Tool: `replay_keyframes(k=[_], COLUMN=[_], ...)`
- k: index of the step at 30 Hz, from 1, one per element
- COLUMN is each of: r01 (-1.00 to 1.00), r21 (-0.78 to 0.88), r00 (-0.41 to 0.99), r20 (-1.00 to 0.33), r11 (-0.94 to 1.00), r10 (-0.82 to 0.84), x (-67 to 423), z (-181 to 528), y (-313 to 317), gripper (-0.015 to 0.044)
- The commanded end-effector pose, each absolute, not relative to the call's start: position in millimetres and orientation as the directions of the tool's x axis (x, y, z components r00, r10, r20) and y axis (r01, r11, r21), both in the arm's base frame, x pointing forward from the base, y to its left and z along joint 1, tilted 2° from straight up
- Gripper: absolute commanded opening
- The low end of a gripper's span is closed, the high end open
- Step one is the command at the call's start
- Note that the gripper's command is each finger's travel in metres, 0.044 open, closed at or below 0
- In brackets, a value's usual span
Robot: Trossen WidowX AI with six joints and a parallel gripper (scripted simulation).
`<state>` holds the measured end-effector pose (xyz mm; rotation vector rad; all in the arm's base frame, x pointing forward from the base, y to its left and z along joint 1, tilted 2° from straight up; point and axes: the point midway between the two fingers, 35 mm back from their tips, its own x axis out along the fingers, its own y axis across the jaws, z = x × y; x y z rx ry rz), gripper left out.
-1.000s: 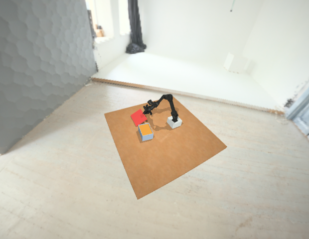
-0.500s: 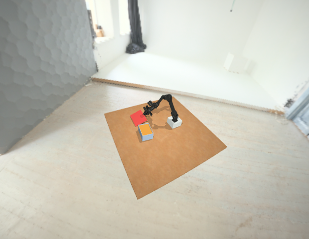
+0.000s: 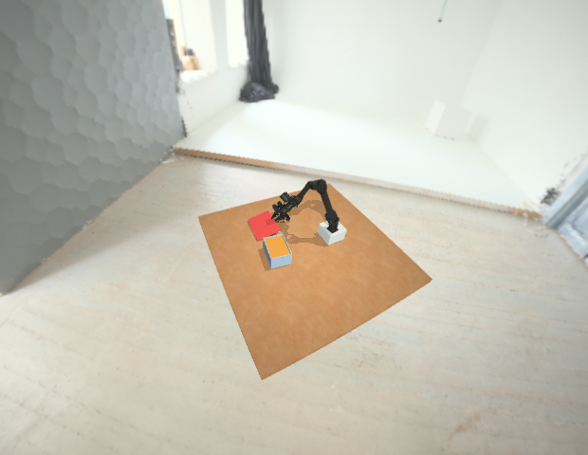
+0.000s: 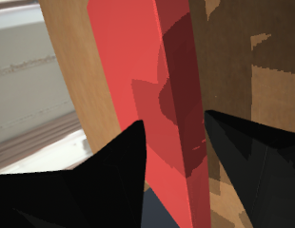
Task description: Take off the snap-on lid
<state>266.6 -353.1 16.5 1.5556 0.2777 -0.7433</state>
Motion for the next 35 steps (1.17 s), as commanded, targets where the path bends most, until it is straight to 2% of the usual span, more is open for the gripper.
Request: replay_keyframes(k=[1,2,8,9,35], r01=[0.583,0.583,0.584,0.584,0.588], r21=[0.8,0.8,0.799,0.799,0.795], r00=[0.759,0.759,0.758,0.758,0.755], r20=[-0.599,-0.599,-0.6,-0.6,-0.605], r11=[-0.144,-0.144,-0.144,-0.144,-0.145], r10=[-0.256,-0.256,-0.255,-0.255,-0.254], x=[267,267,256,254,204], z=[19,19,16,15,11], y=[-355,-355,-350,-349,-334], gripper=[0.0275,0.0275,0.0433,0.044,0.044])
